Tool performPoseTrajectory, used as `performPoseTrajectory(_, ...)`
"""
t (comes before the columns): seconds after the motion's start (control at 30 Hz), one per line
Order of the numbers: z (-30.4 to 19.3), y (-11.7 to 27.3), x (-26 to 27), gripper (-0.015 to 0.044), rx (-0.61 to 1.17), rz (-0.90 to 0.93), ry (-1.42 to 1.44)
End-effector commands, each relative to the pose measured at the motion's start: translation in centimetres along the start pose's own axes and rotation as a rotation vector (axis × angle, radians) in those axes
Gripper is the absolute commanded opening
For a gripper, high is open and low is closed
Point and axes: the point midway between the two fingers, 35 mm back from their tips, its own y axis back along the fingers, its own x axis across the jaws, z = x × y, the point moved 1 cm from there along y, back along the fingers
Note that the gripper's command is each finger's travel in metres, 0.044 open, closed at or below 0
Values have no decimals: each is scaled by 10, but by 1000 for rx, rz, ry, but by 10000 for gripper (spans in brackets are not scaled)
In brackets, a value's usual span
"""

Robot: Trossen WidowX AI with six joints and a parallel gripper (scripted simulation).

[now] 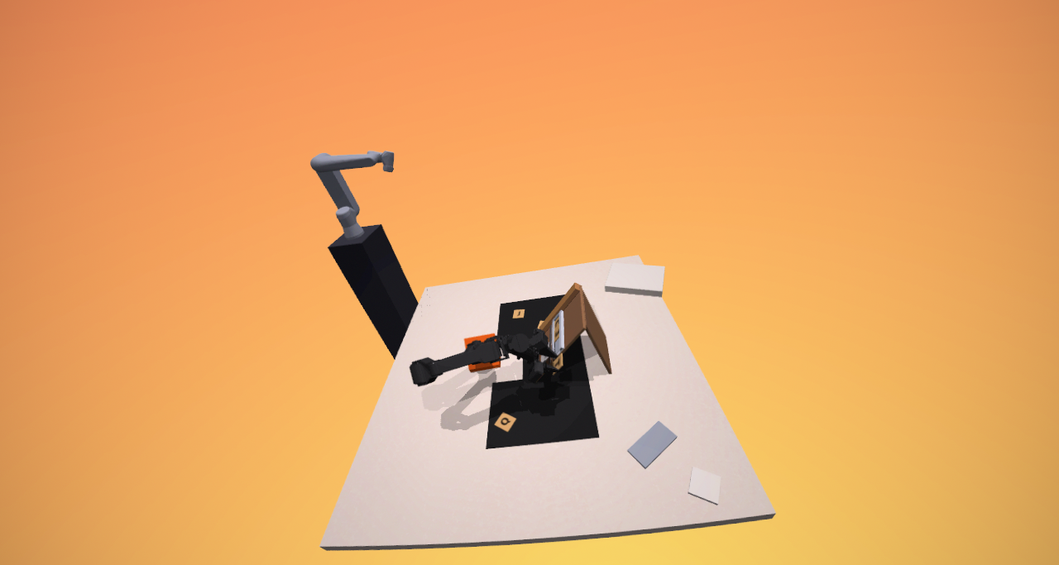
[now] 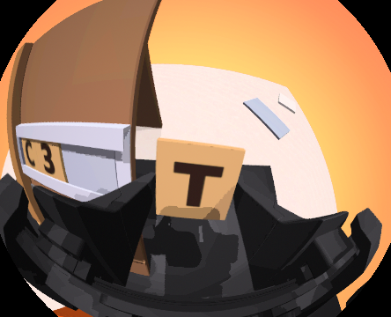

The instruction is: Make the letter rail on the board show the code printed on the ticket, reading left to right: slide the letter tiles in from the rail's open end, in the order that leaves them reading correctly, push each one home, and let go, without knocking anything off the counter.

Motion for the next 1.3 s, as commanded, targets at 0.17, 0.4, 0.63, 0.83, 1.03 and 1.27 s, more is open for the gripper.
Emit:
performPoseTrajectory(0.17, 0, 0, 5, 0, -1, -1, -6)
performPoseTrajectory(0.4, 1, 0, 9, 0, -1, -1, -6)
performPoseTrajectory(0.63, 1, 0, 12, 0, -1, -1, -6)
performPoseTrajectory(0.83, 1, 0, 15, 0, 0, -1, -6)
performPoseTrajectory(1.03, 1, 0, 18, 0, 0, -1, -6)
performPoseTrajectory(1.27, 1, 0, 22, 0, 0, -1, -6)
